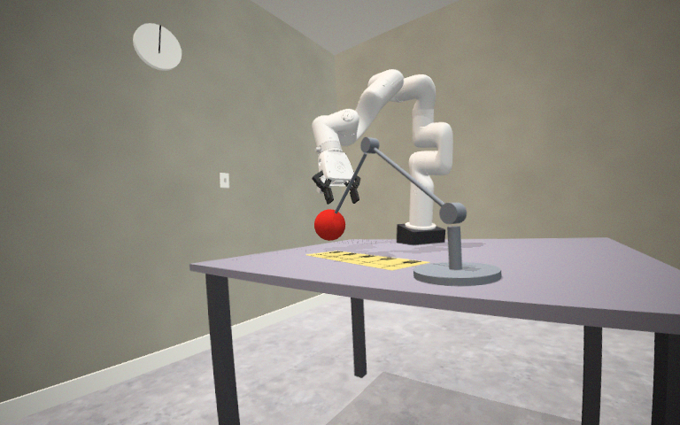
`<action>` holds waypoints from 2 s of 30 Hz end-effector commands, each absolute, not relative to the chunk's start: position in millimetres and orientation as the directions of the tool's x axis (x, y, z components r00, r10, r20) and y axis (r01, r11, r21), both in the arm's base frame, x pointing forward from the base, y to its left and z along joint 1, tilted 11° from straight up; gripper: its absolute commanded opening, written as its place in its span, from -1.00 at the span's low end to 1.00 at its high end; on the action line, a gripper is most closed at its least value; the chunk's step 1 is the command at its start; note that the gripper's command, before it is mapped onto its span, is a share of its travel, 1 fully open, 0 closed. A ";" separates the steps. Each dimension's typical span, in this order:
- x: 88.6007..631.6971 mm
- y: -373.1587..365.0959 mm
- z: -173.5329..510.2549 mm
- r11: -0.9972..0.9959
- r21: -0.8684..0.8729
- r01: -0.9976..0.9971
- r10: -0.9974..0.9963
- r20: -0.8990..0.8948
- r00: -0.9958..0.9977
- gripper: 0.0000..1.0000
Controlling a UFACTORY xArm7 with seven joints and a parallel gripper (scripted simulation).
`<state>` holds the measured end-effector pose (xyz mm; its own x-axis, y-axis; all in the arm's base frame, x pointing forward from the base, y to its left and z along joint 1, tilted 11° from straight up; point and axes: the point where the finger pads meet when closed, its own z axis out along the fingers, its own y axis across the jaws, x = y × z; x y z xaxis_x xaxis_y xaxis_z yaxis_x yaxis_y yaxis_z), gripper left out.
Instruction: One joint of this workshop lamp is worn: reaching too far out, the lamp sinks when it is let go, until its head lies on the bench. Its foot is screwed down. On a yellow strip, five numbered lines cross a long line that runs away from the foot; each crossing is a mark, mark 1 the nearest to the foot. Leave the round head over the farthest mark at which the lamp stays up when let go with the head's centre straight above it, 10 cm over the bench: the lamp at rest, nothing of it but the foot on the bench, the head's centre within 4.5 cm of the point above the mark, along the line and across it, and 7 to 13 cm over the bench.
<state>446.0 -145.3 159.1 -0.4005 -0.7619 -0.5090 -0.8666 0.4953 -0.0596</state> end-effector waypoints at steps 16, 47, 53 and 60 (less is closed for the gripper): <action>448.3 -145.3 158.7 0.496 -0.065 -0.866 -0.763 -0.509 -0.399 -1.00; 442.6 -155.4 152.3 0.497 -0.065 -0.865 -0.762 -0.509 -0.400 -1.00; 435.8 -167.3 144.6 0.498 -0.065 -0.865 -0.762 -0.509 -0.401 -1.00; 430.4 -176.9 138.1 0.499 -0.065 -0.864 -0.761 -0.509 -0.401 -1.00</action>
<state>431.0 -172.1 138.3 -0.4017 -0.7605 -0.5102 -0.8657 0.4970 -0.0592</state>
